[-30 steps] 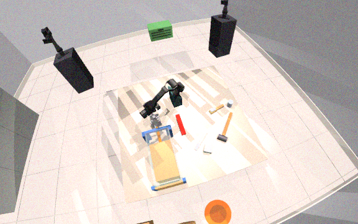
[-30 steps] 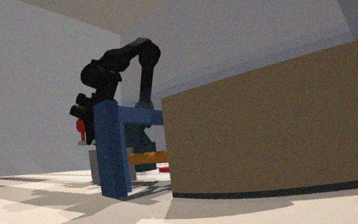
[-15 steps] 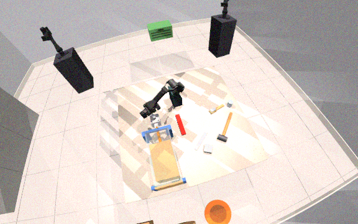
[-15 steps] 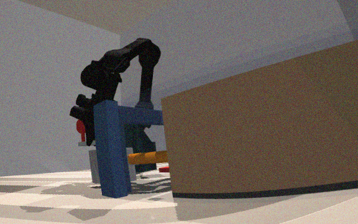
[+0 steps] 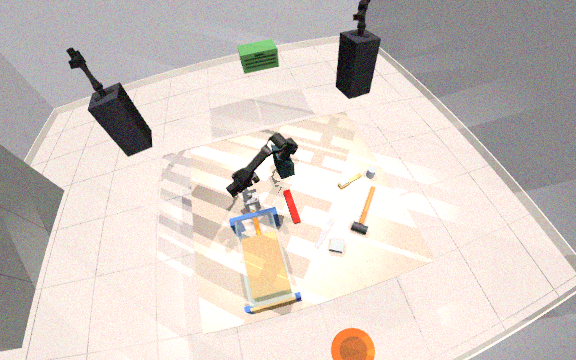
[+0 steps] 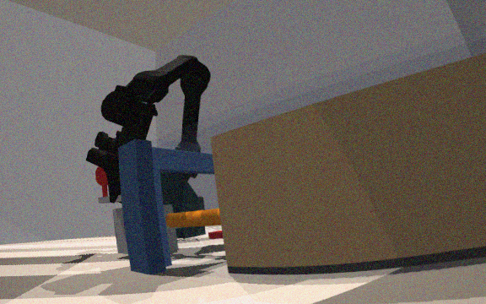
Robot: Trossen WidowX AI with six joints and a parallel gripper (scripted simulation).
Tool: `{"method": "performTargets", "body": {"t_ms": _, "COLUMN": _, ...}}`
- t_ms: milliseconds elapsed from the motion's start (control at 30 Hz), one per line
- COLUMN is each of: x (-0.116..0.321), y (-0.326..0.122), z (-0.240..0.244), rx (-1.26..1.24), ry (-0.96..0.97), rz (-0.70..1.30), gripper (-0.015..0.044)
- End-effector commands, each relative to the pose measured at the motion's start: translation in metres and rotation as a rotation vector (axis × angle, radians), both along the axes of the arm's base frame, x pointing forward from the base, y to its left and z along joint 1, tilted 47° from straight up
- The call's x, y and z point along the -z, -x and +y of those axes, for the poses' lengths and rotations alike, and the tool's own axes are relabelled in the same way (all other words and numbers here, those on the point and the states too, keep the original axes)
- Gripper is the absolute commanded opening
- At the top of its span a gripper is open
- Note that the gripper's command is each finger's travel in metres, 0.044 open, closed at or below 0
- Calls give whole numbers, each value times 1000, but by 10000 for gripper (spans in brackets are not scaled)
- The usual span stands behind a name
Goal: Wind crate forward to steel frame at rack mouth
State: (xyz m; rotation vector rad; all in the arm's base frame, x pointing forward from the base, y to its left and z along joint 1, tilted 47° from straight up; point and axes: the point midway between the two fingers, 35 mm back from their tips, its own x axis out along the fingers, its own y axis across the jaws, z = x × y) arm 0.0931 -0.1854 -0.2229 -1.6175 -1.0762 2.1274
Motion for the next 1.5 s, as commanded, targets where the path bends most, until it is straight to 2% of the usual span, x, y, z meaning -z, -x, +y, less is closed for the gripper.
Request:
{"method": "performTargets", "body": {"t_ms": 0, "x": 1, "y": 0, "z": 1, "rx": 3, "ry": 0, "rz": 2, "gripper": 0}}
{"method": "performTargets", "body": {"t_ms": 233, "x": 1, "y": 0, "z": 2, "rx": 5, "ry": 0, "rz": 5, "gripper": 0}}
{"method": "performTargets", "body": {"t_ms": 1467, "x": -13, "y": 1, "z": 18, "rx": 280, "ry": -26, "rz": 284, "gripper": 0}}
